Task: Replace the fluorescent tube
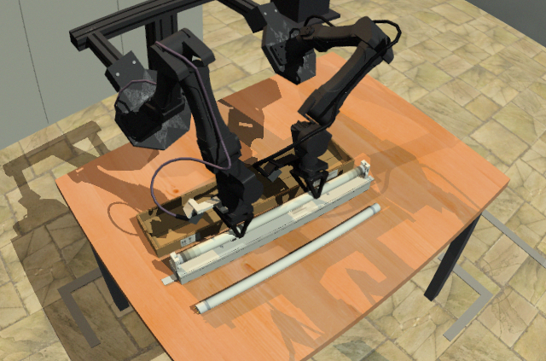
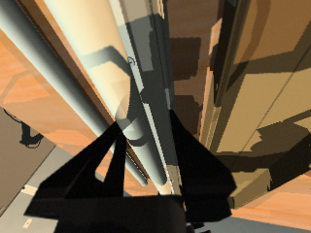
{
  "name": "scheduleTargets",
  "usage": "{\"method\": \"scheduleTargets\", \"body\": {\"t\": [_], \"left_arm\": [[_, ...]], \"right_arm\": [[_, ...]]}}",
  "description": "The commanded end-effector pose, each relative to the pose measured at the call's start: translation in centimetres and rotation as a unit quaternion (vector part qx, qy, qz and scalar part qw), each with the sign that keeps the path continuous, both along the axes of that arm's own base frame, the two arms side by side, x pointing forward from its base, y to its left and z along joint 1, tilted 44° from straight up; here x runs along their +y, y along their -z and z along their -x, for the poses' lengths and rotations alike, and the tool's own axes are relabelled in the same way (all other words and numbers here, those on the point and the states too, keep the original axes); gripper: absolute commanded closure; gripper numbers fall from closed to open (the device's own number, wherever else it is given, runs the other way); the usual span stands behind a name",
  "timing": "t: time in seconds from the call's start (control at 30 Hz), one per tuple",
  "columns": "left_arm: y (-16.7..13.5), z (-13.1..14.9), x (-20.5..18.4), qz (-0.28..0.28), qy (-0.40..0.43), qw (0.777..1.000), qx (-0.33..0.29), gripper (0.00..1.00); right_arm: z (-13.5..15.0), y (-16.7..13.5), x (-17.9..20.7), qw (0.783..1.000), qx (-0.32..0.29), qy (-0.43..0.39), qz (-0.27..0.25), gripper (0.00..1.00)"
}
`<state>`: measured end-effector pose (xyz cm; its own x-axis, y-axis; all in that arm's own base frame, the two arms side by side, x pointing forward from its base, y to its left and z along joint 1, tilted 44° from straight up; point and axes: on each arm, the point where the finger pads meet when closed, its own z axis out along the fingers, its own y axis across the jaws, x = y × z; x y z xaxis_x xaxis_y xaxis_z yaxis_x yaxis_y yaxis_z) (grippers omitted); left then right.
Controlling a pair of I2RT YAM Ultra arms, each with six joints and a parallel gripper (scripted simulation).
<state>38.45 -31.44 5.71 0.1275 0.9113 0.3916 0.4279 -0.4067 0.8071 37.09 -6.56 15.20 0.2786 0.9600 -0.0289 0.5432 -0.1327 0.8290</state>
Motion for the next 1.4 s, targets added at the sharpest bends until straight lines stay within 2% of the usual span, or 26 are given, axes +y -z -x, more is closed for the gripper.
{"method": "scheduleTargets", "body": {"t": [0.0, 0.1, 0.13, 0.23, 0.3, 0.4, 0.53, 0.6, 0.67, 0.7, 0.8, 0.87, 0.9, 1.0, 1.07, 1.17, 1.3, 1.37], "left_arm": [[-0.3, 1.2, -1.4, 0.002, 0.019, 1.000, 0.006, 0.51], [-0.3, 1.2, -1.4, 0.002, 0.019, 1.000, 0.006, 0.51], [-0.3, 2.4, 0.0, -0.011, 0.007, 1.000, 0.008, 0.51], [-0.4, 2.1, -0.5, -0.007, 0.012, 1.000, 0.006, 0.51], [-0.7, 3.1, -0.1, -0.011, 0.004, 1.000, 0.008, 0.51], [-1.6, 4.0, -0.5, -0.006, 0.006, 1.000, 0.005, 0.51], [-2.5, 5.2, -0.8, 0.000, 0.005, 1.000, 0.003, 0.51], [-1.9, 6.1, 0.0, -0.013, 0.004, 1.000, 0.009, 0.51], [-3.3, 6.2, -0.9, 0.003, 0.003, 1.000, 0.001, 0.51], [-2.7, 5.9, -1.2, 0.004, 0.015, 1.000, 0.004, 0.51], [-2.1, 6.0, -0.9, -0.004, 0.014, 1.000, 0.009, 0.51], [-2.6, 5.6, -0.4, 0.004, 0.012, 1.000, 0.007, 0.51], [-2.0, 4.9, 0.3, -0.007, 0.005, 1.000, 0.011, 0.51], [-3.1, 5.3, -1.7, 0.012, 0.017, 1.000, 0.003, 0.51], [-3.1, 5.4, -2.1, 0.014, 0.019, 1.000, 0.002, 0.51], [-3.0, 5.4, -2.1, 0.012, 0.019, 1.000, 0.003, 0.51], [-2.5, 5.4, -2.0, 0.006, 0.019, 1.000, 0.006, 0.51], [-2.5, 5.4, -2.0, 0.006, 0.019, 1.000, 0.006, 0.51]], "right_arm": [[0.1, -1.3, -0.6, 1.000, -0.005, 0.011, 0.008, 0.51], [0.1, -1.3, -0.6, 1.000, -0.005, 0.011, 0.008, 0.51], [2.1, 0.6, 0.4, 1.000, 0.024, 0.006, 0.002, 0.51], [1.5, 0.1, 0.3, 1.000, 0.012, 0.005, 0.003, 0.51], [3.0, 0.5, 0.5, 0.999, 0.032, 0.008, 0.002, 0.51], [2.9, -2.5, 0.7, 1.000, 0.005, 0.009, 0.003, 0.51], [4.0, -3.4, 1.0, 1.000, 0.003, 0.009, 0.003, 0.51], [4.6, -3.5, 1.2, 1.000, 0.007, 0.010, 0.003, 0.51], [5.2, -3.8, 1.3, 1.000, 0.008, 0.010, 0.003, 0.51], [4.2, -3.9, 1.3, 1.000, -0.003, 0.006, 0.003, 0.51], [4.2, -3.6, 1.3, 1.000, 0.001, 0.006, 0.003, 0.51], [5.0, -0.4, 0.6, 0.999, 0.041, 0.014, 0.005, 0.51], [4.9, -0.9, 0.4, 0.999, 0.035, 0.016, 0.006, 0.51], [4.0, -3.4, 0.9, 1.000, 0.007, 0.008, 0.007, 0.51], [4.0, -2.7, 1.3, 1.000, 0.016, 0.004, 0.005, 0.51], [3.9, -3.6, 1.4, 1.000, 0.005, 0.003, 0.005, 0.51], [4.9, -1.5, 0.6, 1.000, 0.025, 0.014, 0.006, 0.51], [4.9, -1.5, 0.6, 1.000, 0.025, 0.014, 0.006, 0.51]]}}
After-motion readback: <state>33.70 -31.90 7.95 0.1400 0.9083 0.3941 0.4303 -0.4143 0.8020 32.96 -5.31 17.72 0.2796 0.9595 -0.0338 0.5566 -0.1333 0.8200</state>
